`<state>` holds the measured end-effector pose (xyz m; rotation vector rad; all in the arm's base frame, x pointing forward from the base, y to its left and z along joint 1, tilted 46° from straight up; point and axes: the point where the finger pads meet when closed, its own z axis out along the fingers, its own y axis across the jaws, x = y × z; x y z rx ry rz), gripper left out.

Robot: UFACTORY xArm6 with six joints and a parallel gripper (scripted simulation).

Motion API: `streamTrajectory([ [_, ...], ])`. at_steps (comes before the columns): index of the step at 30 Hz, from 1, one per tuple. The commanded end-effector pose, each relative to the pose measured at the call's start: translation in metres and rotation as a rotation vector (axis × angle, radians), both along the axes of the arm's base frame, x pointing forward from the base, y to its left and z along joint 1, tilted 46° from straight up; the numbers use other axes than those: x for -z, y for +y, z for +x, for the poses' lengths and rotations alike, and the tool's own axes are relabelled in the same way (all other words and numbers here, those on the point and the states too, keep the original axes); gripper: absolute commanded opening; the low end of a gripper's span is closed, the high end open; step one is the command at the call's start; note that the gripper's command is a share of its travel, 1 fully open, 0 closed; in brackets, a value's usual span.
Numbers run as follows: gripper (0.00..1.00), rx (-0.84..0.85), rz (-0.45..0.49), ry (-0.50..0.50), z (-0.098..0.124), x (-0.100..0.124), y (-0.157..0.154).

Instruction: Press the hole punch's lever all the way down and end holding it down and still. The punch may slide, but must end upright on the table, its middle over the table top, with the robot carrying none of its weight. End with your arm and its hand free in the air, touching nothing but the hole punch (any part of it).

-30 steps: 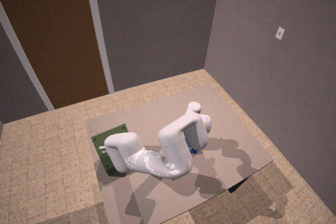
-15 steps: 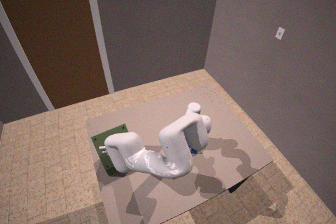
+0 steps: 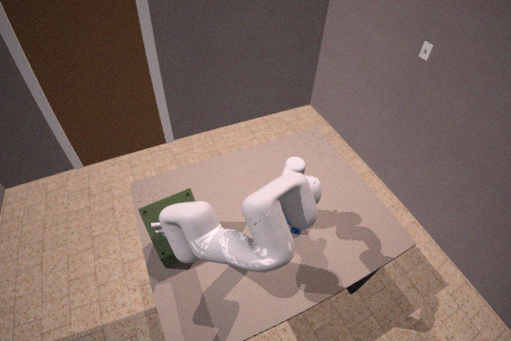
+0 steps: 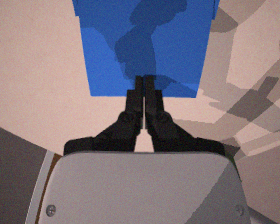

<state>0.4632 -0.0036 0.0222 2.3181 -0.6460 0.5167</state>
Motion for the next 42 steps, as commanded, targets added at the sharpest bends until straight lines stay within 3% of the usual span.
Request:
streamTrajectory([
  [1,0.0,-0.001,0.0,-0.002,0.001,0.0,0.0],
  [42,0.0,-0.001,0.0,-0.002,0.005,0.013,-0.013],
])
